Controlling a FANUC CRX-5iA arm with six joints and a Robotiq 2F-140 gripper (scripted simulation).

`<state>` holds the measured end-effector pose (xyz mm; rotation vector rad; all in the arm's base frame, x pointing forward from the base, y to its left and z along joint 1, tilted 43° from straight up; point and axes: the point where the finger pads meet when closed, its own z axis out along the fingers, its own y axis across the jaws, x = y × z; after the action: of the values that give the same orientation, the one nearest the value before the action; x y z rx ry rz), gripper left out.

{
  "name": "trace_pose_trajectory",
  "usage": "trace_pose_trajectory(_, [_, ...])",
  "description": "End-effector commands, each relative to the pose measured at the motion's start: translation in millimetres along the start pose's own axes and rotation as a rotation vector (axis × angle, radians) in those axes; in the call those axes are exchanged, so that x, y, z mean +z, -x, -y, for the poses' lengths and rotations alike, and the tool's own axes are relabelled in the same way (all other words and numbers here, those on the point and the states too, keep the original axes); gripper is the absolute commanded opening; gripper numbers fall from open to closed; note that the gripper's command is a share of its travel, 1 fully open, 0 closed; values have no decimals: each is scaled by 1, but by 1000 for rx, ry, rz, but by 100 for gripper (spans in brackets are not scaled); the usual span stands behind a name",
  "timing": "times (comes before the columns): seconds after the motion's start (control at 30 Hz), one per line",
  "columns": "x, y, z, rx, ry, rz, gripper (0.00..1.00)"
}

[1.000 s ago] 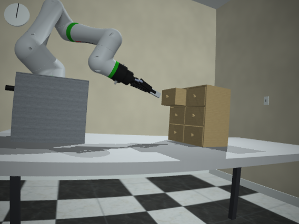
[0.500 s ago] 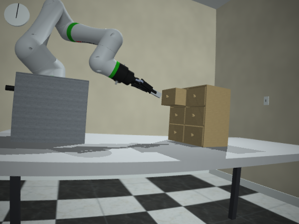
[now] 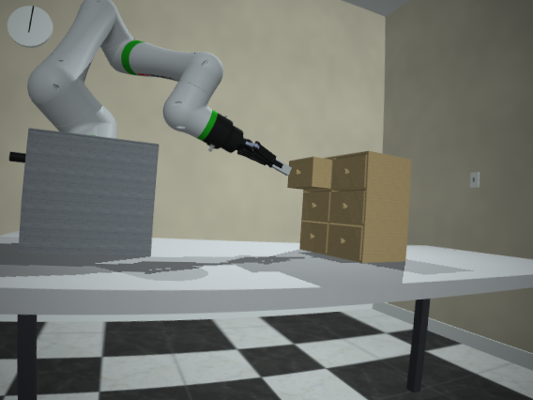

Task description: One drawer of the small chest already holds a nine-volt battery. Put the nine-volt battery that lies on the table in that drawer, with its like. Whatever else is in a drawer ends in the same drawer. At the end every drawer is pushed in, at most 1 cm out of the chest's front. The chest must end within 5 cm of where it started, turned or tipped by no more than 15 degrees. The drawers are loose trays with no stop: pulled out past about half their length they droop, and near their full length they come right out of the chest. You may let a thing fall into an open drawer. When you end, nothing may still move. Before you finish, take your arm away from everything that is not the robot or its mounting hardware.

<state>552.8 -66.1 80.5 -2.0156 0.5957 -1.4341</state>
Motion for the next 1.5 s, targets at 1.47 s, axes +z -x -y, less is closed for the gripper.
trace_pose_trajectory(1.47, [66, -25, 0, 0, 0, -1, 0])
